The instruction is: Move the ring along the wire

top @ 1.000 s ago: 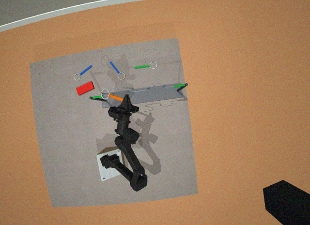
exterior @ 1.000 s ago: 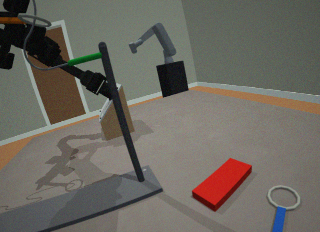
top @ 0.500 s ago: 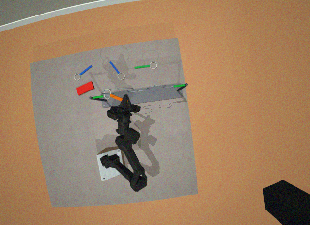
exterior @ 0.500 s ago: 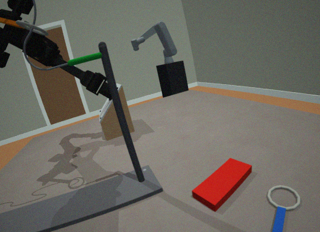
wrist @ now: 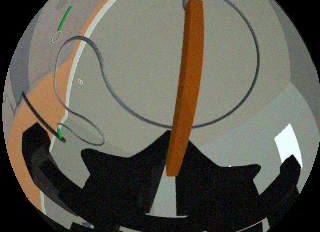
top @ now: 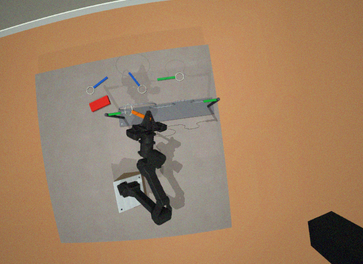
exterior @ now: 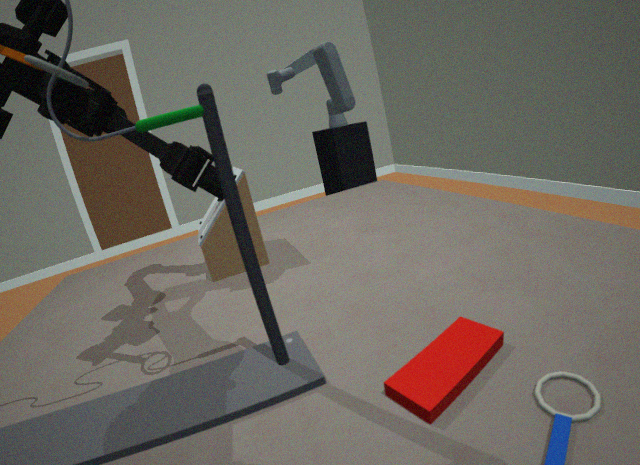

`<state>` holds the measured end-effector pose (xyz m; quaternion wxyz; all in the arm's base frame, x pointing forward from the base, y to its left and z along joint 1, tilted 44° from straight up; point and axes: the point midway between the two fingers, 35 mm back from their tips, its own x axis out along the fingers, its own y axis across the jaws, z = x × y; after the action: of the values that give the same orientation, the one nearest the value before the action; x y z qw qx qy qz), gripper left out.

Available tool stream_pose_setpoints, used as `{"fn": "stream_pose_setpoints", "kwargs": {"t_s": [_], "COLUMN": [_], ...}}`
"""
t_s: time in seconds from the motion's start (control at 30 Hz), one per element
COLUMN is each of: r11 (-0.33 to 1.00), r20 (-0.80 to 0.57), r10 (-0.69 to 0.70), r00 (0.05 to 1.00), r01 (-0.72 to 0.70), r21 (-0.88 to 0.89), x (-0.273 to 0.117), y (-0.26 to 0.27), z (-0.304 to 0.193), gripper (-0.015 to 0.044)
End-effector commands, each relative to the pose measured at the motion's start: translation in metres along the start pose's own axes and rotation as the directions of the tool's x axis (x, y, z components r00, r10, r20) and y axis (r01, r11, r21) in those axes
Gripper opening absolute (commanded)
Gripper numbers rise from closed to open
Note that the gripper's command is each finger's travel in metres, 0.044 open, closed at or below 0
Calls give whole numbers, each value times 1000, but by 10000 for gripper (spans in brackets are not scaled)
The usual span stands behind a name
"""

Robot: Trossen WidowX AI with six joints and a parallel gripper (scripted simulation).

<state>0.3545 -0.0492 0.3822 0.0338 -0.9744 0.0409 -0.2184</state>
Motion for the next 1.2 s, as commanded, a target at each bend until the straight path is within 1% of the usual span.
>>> {"fn": "stream_pose_setpoints", "kwargs": {"t_s": [0.0,0.3,0.47,0.63,0.9,1.17], "r11": [1000,993,984,956,885,777], "r20": [-3,-15,-73,-105,-96,-68], "r10": [0,43,81,144,235,325], "r00": [1000,999,994,984,967,943], "r01": [0,-41,-68,-111,-172,-225], "r21": [12,110,163,270,433,587], "x": [-1,-4,-13,-22,-30,-40], "y": [5,27,37,55,82,106], "z": [-1,-1,2,7,18,34], "gripper": [-150,-150,-150,-150,-150,-150]}}
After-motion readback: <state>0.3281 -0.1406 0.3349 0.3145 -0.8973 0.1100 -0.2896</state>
